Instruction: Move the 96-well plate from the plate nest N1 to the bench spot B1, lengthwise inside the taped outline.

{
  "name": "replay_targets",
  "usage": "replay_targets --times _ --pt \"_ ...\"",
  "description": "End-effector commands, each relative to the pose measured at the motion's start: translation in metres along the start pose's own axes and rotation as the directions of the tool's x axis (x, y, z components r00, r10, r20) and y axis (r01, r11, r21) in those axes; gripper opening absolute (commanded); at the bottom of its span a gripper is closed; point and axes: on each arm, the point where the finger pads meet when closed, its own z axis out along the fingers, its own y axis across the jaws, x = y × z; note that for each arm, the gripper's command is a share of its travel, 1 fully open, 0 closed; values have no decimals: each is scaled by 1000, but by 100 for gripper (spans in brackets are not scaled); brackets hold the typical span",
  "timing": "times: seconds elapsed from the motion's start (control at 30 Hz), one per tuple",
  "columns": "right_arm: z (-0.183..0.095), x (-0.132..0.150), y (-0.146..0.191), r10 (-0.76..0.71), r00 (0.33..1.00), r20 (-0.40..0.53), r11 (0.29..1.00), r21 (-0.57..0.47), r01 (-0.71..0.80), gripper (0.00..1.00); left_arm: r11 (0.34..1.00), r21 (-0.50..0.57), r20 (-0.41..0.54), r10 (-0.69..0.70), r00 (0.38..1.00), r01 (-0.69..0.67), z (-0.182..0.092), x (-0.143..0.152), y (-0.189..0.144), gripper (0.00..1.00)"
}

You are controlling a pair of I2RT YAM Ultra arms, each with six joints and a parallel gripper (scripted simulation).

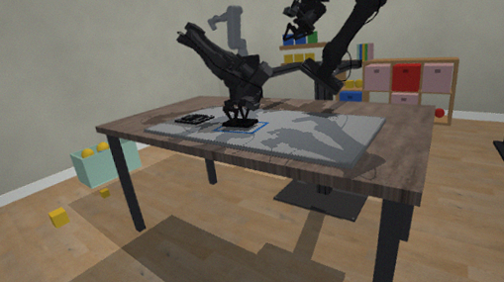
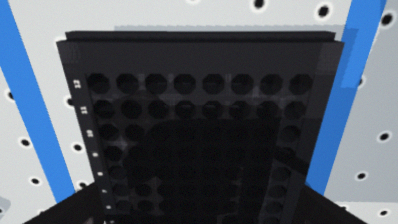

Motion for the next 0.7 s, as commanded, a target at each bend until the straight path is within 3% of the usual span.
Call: replay_targets --times 0.0,0.4,0.53,0.67 --pt "10 -5 5 -20 1000 4 1000 3 20 79 1000 2 21 0 1000 0 -7 -9 -3 100" --pt "26 -3 12 -29 1000 -1 999 -32 29 79 1000 2 21 0 1000 0 -7 -9 -3 100" --pt "5 -7 -3 -26 1000 4 999 -20 26 79 1000 2 21 0 1000 0 -7 -9 -3 100" --pt "4 -7 -4 -26 1000 5 999 -20 26 79 1000 2 21 0 1000 0 -7 -9 -3 100"
